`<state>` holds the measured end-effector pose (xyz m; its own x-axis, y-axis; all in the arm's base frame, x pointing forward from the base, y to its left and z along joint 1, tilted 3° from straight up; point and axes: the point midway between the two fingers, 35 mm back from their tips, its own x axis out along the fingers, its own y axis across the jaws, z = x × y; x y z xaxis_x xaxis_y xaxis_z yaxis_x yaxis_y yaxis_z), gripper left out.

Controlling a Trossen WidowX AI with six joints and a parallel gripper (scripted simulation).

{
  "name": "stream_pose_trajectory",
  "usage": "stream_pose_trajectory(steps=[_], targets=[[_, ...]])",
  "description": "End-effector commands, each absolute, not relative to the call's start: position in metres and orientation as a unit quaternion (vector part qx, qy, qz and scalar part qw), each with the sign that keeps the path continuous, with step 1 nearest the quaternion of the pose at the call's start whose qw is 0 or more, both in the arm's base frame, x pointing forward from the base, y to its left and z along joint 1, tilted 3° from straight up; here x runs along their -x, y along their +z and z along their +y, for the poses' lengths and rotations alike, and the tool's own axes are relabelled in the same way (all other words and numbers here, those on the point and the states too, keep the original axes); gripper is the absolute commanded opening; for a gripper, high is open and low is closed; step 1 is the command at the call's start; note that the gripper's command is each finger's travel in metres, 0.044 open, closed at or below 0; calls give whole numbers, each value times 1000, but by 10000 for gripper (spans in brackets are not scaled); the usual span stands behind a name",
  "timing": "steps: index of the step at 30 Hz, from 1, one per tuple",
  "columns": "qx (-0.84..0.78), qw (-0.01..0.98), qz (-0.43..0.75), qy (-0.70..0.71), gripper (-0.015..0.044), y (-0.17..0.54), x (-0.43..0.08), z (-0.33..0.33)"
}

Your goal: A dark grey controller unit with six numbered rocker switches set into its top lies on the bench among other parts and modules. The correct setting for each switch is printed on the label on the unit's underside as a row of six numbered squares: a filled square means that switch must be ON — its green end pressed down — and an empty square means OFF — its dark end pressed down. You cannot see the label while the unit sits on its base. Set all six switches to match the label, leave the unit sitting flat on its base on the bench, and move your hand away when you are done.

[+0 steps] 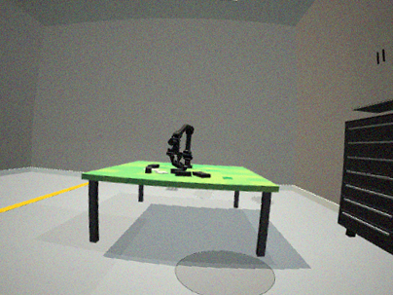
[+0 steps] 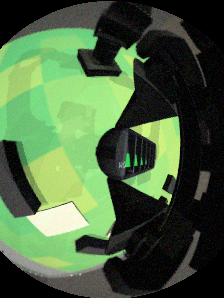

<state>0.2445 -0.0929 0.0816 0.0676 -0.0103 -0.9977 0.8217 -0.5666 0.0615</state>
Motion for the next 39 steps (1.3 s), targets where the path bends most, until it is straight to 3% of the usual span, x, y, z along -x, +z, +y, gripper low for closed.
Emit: stream_pose_trajectory(steps=[1,39], targets=[[-646,341,329,-599,338,76,-244,-87],[-645,341,329,-599,338,49,-240,-96]])
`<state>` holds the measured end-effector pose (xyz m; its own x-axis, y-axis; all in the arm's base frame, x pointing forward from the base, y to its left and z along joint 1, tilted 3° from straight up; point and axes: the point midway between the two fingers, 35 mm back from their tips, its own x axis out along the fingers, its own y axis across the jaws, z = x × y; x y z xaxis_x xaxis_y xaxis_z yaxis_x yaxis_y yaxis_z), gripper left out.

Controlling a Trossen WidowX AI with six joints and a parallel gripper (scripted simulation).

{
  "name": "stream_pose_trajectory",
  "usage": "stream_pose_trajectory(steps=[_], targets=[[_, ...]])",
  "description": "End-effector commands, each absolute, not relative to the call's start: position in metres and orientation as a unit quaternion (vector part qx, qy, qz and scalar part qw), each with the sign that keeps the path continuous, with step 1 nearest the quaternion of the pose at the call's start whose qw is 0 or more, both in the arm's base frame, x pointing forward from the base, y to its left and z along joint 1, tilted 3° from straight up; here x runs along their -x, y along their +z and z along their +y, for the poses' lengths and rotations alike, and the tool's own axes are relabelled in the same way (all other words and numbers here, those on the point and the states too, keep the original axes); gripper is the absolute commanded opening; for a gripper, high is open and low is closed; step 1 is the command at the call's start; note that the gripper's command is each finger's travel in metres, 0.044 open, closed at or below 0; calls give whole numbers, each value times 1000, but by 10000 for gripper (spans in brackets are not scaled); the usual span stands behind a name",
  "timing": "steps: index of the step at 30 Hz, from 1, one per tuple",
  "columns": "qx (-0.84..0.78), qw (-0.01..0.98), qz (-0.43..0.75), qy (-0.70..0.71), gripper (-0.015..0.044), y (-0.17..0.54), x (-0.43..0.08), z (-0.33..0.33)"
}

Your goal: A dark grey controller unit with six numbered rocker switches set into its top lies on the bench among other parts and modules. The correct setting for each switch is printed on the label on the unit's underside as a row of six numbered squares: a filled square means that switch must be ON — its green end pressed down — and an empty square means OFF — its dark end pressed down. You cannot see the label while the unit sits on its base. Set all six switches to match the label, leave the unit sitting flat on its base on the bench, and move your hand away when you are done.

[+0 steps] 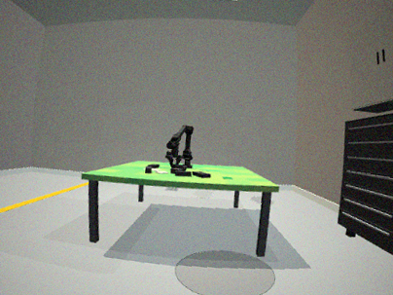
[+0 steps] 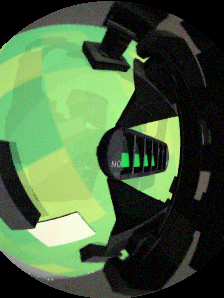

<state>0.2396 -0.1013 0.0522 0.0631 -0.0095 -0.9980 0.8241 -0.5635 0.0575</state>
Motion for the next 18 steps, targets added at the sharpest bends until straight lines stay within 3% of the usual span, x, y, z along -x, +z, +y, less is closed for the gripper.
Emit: stream_pose_trajectory(steps=[1,13,17,18], targets=[[-645,341,329,-599,338,48,-240,-96],[-644,342,323,-603,338,47,-239,-99],[-643,343,317,-606,440,46,-239,-102],[-643,343,317,-606,440,46,-239,-102]])
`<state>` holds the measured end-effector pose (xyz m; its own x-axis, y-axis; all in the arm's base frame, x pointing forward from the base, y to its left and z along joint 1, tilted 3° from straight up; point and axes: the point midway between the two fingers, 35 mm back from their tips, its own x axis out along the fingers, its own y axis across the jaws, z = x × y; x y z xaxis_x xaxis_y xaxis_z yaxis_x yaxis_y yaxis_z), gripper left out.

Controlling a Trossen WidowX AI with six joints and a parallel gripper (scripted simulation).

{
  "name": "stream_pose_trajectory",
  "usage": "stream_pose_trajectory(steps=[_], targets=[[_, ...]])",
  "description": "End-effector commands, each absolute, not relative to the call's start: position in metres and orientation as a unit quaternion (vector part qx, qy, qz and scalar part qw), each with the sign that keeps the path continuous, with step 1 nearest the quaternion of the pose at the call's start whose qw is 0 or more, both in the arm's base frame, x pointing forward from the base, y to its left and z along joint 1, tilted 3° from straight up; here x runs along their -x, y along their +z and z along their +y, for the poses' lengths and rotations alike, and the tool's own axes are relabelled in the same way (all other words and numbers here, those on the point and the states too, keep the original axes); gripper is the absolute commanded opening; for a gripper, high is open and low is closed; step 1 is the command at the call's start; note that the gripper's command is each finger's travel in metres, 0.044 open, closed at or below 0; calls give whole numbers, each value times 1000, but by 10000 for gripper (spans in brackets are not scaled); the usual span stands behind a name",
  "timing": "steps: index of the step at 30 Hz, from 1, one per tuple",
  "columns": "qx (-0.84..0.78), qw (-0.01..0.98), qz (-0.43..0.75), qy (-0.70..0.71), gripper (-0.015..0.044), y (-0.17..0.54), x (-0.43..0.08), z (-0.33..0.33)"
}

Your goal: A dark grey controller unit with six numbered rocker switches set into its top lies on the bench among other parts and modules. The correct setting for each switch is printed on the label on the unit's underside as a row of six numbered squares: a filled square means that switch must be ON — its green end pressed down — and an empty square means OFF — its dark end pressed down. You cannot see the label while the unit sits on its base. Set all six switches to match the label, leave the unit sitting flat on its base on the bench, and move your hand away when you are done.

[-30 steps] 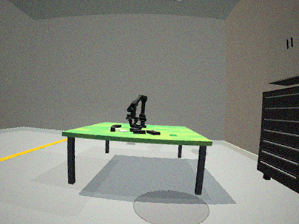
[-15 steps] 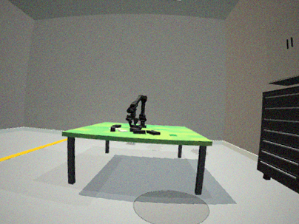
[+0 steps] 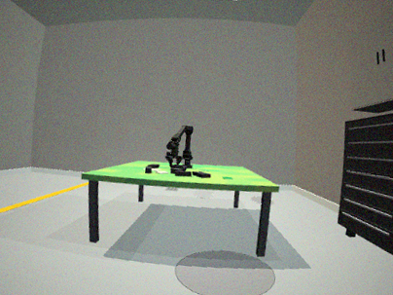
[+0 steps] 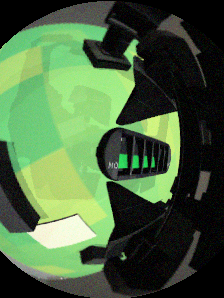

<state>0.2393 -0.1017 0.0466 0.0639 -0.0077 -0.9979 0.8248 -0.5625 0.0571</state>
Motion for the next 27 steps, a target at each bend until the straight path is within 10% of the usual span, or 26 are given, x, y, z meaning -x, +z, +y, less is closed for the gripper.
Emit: stream_pose_trajectory(steps=[1,27], targets=[[-643,343,317,-606,440,46,-239,-102],[-645,342,318,-604,440,90,-270,-52]])
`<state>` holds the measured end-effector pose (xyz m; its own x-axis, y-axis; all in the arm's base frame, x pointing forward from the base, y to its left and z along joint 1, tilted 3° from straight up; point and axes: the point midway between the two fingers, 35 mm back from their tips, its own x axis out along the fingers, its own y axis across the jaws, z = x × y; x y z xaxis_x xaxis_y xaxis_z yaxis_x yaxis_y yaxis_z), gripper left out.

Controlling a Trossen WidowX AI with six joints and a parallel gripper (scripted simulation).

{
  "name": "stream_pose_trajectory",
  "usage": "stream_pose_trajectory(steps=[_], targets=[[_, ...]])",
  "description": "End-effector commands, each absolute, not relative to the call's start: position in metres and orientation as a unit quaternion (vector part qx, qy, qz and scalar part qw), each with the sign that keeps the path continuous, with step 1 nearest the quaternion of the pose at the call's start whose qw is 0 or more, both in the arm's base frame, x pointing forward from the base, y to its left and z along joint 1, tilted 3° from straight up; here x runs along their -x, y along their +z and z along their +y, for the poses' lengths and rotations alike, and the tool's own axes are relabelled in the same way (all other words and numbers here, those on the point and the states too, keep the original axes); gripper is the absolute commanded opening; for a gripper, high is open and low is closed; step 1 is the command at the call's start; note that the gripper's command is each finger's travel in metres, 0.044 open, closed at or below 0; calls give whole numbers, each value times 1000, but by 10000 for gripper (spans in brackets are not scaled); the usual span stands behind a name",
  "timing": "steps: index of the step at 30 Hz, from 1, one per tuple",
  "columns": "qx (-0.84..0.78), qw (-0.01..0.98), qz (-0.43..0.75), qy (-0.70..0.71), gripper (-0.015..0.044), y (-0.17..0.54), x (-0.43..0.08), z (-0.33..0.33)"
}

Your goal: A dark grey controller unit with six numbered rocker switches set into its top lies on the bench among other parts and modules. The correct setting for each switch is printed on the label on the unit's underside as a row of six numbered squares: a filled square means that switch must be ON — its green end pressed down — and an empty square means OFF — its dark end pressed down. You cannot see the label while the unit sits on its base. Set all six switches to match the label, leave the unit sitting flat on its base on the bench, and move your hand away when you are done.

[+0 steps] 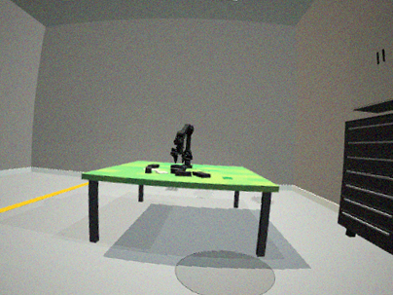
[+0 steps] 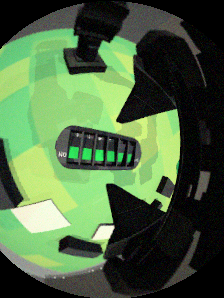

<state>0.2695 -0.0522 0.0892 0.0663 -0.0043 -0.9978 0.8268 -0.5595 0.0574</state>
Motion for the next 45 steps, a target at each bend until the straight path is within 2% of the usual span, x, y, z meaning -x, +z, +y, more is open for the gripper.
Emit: stream_pose_trajectory(steps=[1,6,12,16,33,43,45], targets=[[-645,342,318,-604,440,90,-270,-52],[-645,342,319,-604,440,91,-270,-52],[-644,344,319,-604,440,138,-267,-53],[-644,344,319,-604,440,140,-266,-53],[-644,344,319,-604,0,140,-266,-53],[-644,344,319,-604,0,140,-266,-53],[-645,343,318,-604,53,139,-267,-53]])
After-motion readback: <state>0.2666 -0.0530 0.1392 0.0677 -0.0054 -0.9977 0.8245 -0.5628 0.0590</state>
